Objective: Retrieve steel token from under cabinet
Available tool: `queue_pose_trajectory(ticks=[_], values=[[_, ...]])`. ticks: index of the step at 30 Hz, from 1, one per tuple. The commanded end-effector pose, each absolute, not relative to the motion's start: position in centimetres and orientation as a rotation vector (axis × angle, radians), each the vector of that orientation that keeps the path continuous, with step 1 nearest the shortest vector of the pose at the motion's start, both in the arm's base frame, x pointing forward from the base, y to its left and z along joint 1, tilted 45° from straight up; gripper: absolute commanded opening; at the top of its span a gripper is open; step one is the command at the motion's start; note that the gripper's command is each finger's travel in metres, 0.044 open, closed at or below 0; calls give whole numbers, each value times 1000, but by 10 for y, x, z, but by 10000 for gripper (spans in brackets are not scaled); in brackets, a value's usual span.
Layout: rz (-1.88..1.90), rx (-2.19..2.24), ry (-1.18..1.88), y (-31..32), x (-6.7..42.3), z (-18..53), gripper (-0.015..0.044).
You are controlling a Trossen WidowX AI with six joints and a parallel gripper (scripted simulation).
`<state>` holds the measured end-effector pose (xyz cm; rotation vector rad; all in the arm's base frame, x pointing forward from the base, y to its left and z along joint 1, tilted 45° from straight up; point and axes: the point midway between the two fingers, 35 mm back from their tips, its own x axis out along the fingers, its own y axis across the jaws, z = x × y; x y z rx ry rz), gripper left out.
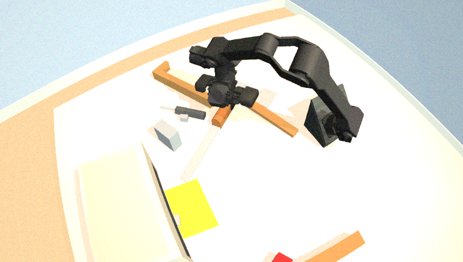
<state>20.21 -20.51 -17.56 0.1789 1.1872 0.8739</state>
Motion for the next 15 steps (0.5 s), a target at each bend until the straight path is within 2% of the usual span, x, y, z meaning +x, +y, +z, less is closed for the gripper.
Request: queue_pose_trajectory(ticks=[1, 15], values=[[870, 180, 1186, -205, 207, -173, 0], [871, 180, 1184, -198, 227, -164, 0]])
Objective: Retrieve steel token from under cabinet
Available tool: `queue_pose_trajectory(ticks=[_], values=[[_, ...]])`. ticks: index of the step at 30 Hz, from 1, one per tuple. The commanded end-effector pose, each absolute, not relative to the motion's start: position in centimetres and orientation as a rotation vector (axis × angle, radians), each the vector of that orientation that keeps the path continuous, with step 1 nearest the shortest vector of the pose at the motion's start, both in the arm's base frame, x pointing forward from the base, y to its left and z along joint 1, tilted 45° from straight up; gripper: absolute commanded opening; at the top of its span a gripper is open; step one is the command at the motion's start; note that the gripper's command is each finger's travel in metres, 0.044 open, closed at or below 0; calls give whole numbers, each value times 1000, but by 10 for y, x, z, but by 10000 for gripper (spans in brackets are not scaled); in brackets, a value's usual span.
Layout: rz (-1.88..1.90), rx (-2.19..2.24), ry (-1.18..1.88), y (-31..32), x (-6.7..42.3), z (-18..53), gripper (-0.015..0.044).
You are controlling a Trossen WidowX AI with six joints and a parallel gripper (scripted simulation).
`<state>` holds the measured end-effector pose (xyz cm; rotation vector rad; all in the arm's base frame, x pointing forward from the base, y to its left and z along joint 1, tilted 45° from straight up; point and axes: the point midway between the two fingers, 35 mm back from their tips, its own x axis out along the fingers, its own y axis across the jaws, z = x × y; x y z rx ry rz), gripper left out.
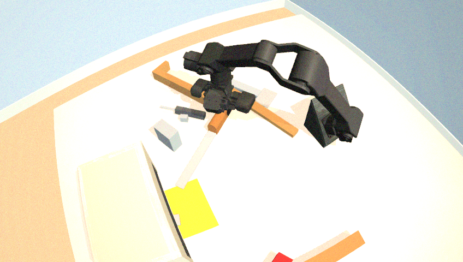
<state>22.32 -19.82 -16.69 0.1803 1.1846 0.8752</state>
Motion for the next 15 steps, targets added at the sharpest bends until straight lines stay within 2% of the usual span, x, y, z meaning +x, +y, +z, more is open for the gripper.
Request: queue_pose_trajectory(ticks=[1, 15], values=[[871, 180, 1183, -198, 229, -164, 0], [873, 180, 1181, -191, 248, -156, 0]])
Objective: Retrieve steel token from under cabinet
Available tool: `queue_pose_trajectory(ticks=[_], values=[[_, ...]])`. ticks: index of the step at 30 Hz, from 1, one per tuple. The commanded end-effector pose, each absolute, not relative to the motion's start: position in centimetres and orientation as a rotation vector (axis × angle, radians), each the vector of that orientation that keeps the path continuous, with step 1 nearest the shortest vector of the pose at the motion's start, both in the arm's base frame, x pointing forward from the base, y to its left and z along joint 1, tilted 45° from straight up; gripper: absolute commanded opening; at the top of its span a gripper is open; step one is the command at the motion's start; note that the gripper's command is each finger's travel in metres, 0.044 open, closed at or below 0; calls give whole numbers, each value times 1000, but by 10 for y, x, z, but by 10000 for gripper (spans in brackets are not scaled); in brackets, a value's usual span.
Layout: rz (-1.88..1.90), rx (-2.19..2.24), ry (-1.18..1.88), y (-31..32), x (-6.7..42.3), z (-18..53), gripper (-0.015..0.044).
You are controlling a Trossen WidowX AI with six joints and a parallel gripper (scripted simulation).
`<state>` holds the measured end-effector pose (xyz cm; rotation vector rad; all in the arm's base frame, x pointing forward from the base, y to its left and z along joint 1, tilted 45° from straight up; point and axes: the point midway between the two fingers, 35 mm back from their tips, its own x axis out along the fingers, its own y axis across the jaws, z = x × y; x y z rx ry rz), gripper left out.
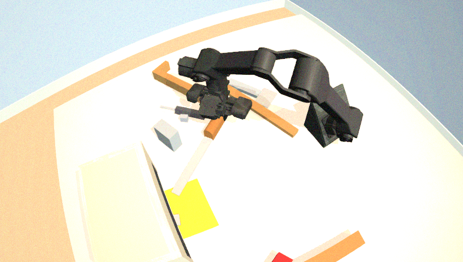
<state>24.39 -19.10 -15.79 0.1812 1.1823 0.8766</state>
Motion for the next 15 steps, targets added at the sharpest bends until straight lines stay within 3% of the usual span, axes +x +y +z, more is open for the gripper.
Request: queue_pose_trajectory(ticks=[1, 8, 11, 15], values=[[873, 180, 1181, -191, 247, -156, 0], [878, 177, 1182, -190, 246, -157, 184], [878, 178, 1181, -191, 246, -157, 200], [875, 177, 1179, -190, 246, -157, 270]])
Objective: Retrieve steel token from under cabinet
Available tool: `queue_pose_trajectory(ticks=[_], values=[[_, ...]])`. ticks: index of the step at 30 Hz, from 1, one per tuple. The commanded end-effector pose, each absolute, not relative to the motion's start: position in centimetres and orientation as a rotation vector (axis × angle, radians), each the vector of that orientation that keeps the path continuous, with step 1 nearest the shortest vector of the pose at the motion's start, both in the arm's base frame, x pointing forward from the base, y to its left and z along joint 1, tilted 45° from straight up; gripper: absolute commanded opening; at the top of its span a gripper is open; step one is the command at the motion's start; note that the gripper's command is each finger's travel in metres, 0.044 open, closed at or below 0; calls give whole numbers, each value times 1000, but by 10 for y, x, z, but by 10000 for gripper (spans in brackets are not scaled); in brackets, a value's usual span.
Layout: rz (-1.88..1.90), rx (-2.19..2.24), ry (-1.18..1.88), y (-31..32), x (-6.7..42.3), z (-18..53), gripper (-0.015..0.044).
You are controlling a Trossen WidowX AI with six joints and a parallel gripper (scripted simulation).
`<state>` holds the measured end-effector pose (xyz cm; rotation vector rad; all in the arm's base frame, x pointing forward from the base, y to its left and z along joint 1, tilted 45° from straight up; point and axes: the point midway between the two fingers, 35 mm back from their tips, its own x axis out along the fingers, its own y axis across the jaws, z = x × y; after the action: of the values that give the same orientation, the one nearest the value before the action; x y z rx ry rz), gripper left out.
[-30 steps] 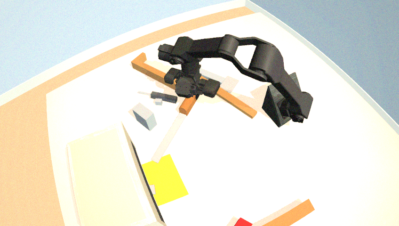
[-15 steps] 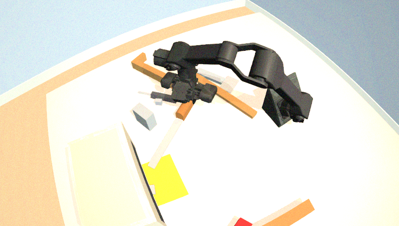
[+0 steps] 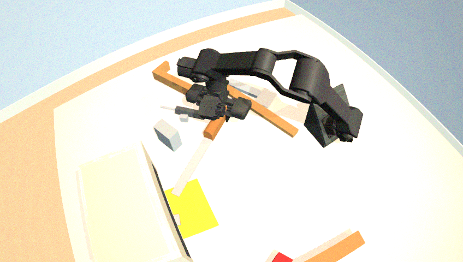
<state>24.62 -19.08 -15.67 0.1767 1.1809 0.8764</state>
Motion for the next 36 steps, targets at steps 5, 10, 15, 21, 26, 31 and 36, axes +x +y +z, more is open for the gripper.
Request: queue_pose_trajectory(ticks=[5, 10, 15, 21, 26, 31, 36], values=[[876, 177, 1179, -190, 246, -158, 270], [876, 177, 1179, -190, 246, -158, 270], [875, 172, 1180, -190, 246, -159, 244], [875, 172, 1180, -190, 246, -159, 145], [875, 172, 1180, -190, 246, -159, 112], [875, 172, 1180, -190, 246, -159, 0], [875, 173, 1180, -189, 248, -158, 0]])
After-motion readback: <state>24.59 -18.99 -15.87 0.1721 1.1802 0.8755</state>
